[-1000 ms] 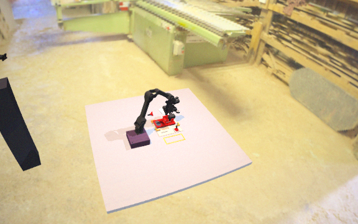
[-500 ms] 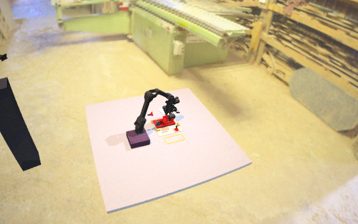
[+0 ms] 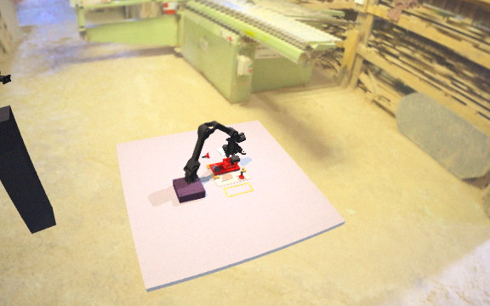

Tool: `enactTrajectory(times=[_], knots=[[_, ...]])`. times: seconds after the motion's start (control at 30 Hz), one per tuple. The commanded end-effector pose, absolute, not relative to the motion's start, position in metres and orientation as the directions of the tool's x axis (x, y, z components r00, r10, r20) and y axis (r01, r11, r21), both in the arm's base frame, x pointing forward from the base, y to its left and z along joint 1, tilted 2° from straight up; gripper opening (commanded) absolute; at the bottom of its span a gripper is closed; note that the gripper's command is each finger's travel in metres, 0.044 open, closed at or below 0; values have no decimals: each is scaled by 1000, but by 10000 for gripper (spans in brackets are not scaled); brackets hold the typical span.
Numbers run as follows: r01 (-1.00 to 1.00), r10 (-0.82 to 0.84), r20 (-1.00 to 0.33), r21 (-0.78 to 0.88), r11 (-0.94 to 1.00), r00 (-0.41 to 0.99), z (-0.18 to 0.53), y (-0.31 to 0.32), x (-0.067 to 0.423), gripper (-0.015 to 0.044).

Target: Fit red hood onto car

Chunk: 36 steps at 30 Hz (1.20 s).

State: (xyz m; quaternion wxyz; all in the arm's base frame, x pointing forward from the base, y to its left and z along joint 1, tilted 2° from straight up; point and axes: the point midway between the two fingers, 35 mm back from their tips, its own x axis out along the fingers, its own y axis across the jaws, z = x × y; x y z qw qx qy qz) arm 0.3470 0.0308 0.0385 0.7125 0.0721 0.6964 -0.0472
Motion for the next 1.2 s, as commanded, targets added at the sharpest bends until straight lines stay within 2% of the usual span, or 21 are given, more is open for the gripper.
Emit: enactTrajectory(times=[0.0,1.17], knots=[[173,34,-999,39,984,27,36,31,347,0],[169,35,-999,39,985,26,22,32,348,0]])
